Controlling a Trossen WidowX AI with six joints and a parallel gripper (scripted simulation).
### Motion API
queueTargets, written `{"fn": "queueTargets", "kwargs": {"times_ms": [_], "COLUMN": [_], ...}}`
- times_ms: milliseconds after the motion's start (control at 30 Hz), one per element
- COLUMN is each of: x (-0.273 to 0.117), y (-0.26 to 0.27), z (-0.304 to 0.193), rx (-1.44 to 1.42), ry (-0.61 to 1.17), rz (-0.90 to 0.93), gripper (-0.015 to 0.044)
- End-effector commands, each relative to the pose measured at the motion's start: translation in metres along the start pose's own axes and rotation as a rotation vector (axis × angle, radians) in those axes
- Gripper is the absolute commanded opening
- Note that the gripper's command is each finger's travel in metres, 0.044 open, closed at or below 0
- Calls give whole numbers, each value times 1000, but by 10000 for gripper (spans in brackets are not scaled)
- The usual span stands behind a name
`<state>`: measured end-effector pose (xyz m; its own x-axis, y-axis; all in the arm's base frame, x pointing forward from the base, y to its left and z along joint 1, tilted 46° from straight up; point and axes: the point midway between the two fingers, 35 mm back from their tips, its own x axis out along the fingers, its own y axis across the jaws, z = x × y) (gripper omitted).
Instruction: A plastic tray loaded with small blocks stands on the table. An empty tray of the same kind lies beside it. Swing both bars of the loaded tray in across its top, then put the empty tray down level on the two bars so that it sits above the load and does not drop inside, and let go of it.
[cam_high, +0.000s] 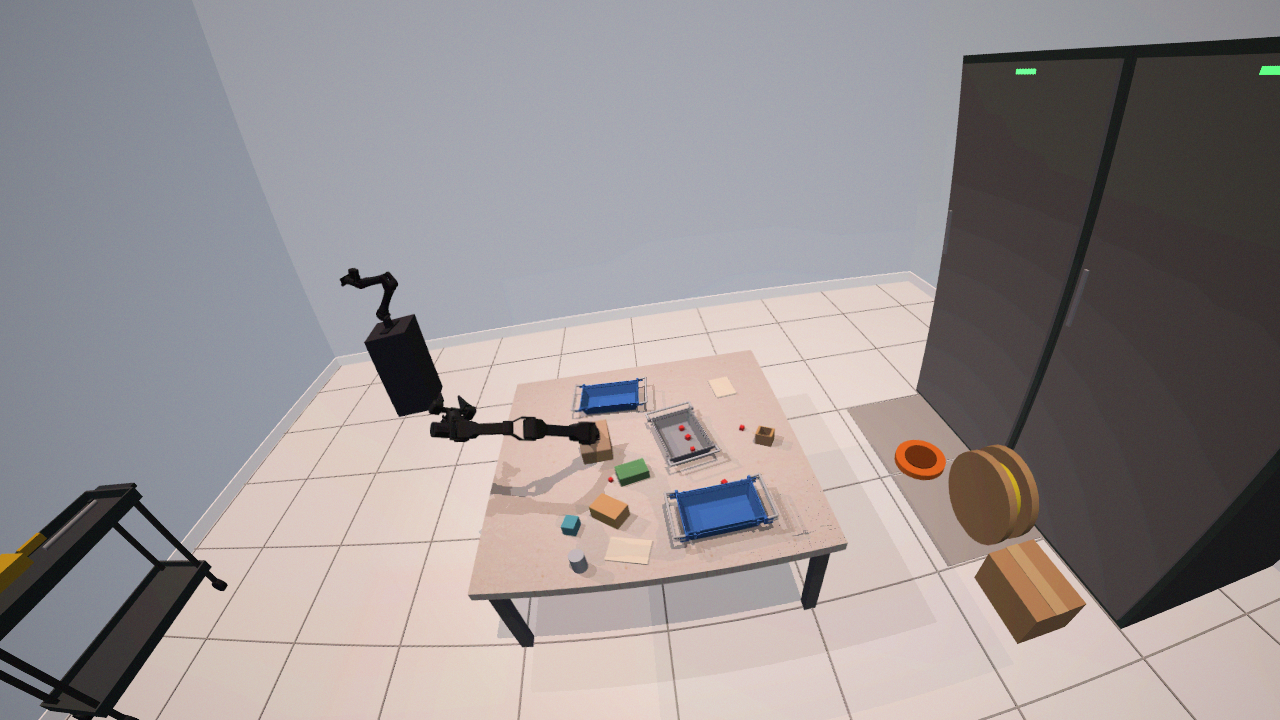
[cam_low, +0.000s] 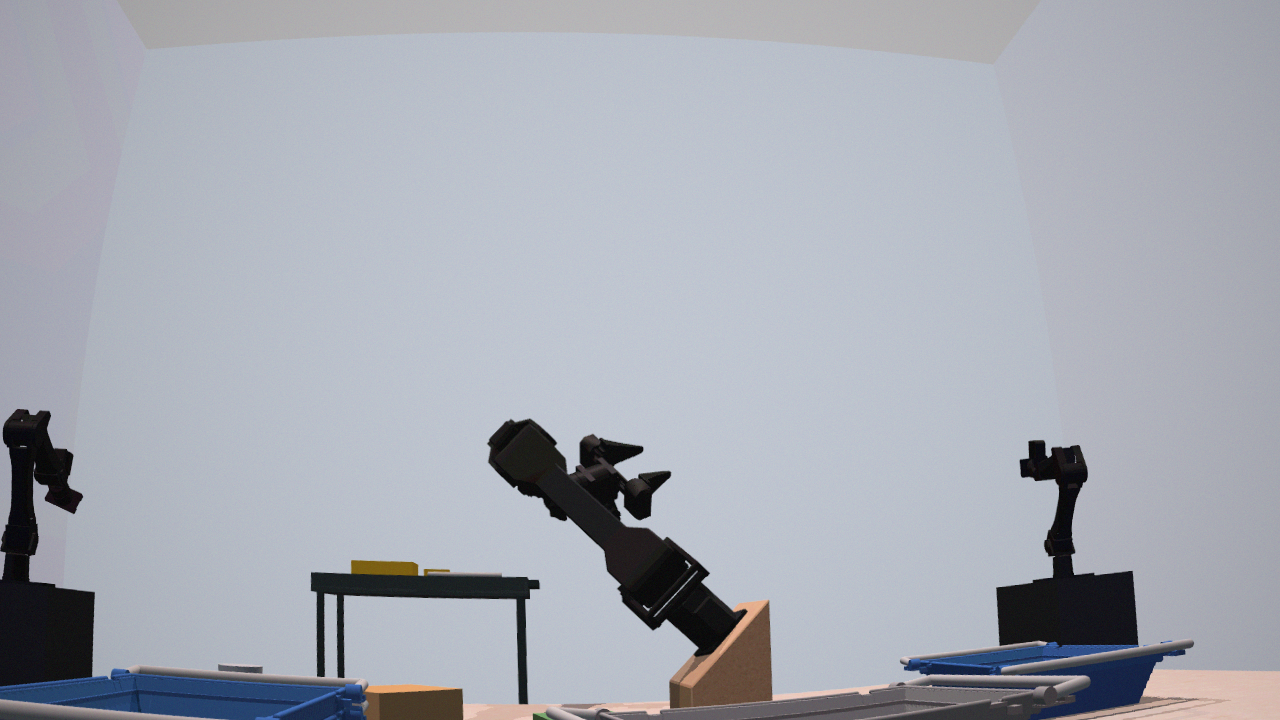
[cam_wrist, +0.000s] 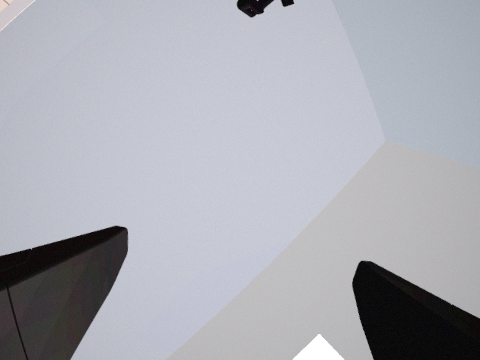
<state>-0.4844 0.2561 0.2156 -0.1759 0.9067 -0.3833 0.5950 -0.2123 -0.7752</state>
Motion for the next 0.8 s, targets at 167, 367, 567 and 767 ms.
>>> {"fn": "queueTargets", "kwargs": {"times_ms": [167, 367, 567, 767], "x": [0, 28, 96, 156], "y": [0, 12, 51, 104], "z": [0, -18, -73, -142], "rx": [0, 60, 219, 373], "ry": [0, 38, 138, 267], "rz": [0, 53, 191, 329], "gripper": [243, 88, 88, 88]}}
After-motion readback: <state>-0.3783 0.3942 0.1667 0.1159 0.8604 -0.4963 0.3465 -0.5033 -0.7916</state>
